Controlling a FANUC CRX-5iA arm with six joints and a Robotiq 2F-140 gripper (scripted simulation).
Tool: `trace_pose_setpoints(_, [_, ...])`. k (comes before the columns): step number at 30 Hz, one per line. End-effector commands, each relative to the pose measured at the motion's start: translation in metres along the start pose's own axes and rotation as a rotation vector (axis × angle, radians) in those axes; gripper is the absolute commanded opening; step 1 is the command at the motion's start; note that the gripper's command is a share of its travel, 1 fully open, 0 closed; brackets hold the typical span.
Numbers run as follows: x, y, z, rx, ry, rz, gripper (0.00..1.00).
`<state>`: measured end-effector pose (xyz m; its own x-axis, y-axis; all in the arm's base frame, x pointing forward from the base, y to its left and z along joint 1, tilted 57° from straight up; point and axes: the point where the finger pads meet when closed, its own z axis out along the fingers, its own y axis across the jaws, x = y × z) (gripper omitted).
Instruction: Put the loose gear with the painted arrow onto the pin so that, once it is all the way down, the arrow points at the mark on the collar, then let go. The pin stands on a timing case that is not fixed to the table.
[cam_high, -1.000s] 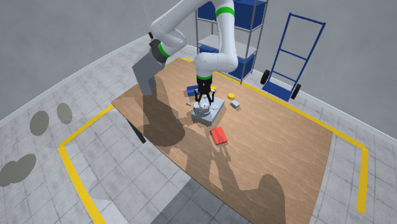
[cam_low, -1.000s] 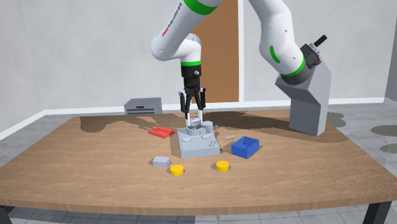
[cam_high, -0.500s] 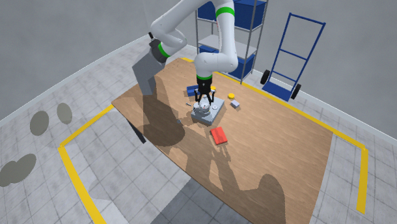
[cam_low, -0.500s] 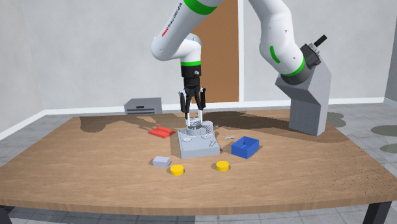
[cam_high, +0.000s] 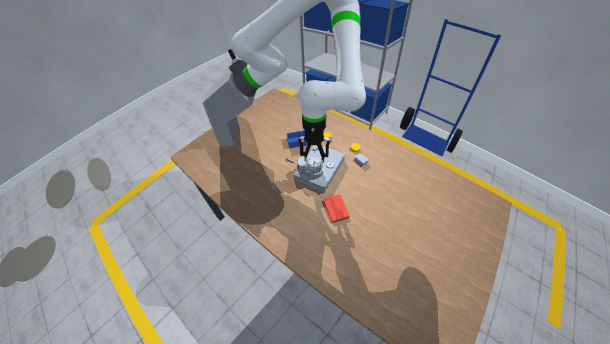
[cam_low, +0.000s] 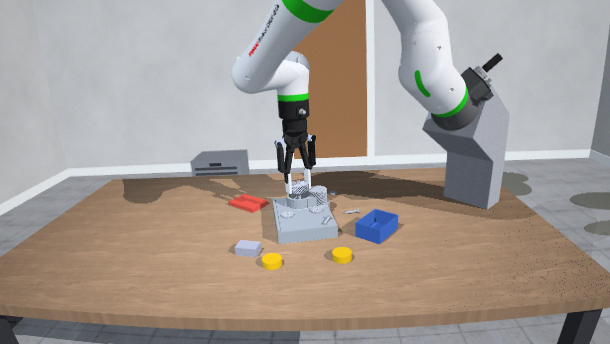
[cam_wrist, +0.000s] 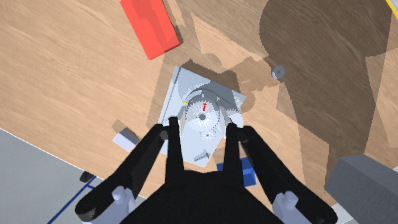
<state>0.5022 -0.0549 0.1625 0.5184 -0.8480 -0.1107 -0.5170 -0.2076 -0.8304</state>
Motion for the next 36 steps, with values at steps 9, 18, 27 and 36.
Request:
trace_pose_setpoints(9, [0.0002,0.0,-0.0002,0.0,0.0,0.0,0.0])
trace_pose_setpoints(18, [0.0002,0.0,-0.0002,0.0,0.0,0.0,1.0])
trace_pose_setpoints(27, [0.0002,0.0,-0.0002,0.0,0.0,0.0,1.0])
trace_pose_setpoints(36, [0.0002,0.0,-0.0002,0.0,0.0,0.0,1.0])
